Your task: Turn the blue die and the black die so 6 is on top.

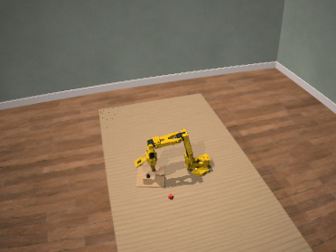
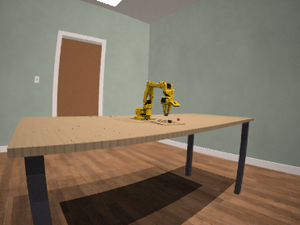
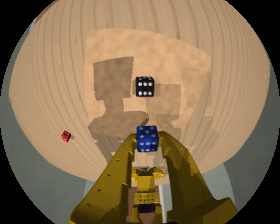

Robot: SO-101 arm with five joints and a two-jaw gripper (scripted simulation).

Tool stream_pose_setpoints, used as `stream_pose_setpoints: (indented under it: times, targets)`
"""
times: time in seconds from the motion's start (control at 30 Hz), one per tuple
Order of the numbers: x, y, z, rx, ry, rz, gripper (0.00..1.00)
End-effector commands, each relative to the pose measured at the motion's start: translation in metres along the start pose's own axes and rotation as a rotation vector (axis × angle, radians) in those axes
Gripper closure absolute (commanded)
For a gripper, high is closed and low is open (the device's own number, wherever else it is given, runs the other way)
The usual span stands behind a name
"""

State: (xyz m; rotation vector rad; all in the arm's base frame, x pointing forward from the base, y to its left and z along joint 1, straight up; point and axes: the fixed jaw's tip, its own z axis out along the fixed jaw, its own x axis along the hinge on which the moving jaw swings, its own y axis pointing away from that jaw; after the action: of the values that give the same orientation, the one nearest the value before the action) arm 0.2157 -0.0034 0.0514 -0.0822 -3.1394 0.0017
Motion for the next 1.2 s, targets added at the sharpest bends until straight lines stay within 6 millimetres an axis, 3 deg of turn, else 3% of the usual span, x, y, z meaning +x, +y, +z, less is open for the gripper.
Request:
stream_pose_setpoints:
  times: [0.0,1.17]
  targets:
    - [-0.005,0.001,-0.010,-0.002,-0.063,-0.001,1.00]
    - [-0.006,0.001,0.003,-0.002,-0.063,-0.001,1.00]
